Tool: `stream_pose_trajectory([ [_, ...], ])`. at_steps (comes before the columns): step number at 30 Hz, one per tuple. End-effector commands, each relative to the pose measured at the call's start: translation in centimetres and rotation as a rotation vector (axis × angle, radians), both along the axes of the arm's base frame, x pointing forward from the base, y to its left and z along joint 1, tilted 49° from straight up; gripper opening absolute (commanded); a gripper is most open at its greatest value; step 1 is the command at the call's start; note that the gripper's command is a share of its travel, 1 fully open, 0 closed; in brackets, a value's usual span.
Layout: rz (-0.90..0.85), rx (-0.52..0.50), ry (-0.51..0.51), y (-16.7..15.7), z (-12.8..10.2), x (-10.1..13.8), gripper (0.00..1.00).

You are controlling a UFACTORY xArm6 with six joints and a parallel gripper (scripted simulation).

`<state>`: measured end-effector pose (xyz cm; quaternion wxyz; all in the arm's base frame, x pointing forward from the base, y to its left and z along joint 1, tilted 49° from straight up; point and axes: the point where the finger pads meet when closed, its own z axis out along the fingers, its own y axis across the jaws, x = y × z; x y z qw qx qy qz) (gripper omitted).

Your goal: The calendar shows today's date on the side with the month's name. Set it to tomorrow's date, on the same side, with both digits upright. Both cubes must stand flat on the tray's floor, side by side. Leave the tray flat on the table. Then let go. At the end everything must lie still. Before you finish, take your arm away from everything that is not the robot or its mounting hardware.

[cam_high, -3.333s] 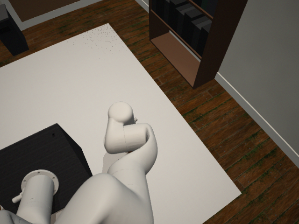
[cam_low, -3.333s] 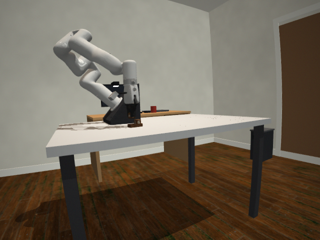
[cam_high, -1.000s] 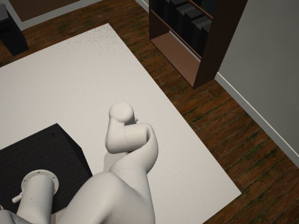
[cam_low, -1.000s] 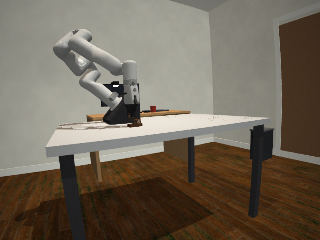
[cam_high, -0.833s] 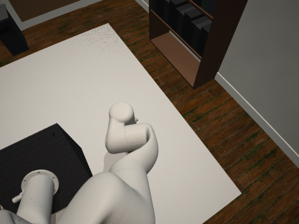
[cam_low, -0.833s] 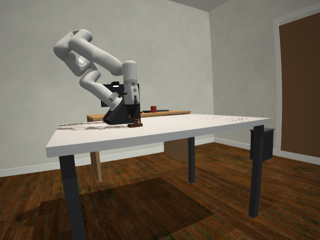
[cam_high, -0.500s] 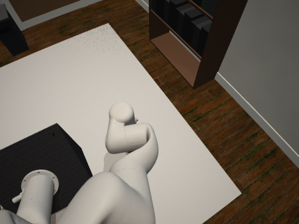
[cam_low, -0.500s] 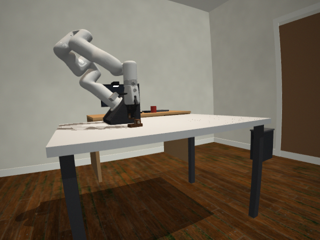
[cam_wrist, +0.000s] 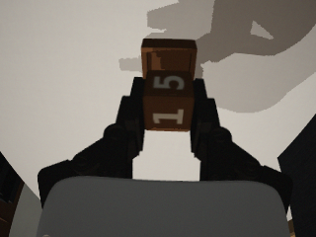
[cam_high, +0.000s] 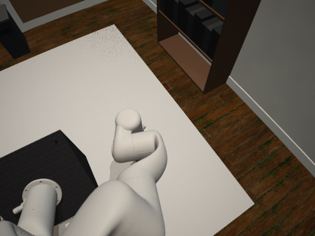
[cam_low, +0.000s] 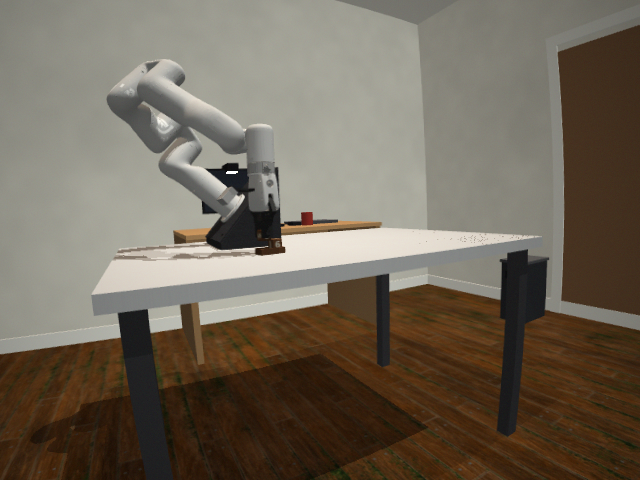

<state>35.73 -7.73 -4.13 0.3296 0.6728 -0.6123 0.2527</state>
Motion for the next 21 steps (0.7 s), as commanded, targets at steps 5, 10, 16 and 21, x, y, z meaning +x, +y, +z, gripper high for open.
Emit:
stream_pose_trajectory([
  [5,0.001,0.001,-0.003,-0.41,-0.38,0.08,0.27],
  [10,0.001,0.001,-0.003,-0.73,-0.66,0.06,0.27],
  [16,0.001,0.001,-0.003,-1.03,-0.92,0.03,0.27],
  [21,0.001,0.001,-0.003,-1.13,-1.00,0.03,0.27],
])
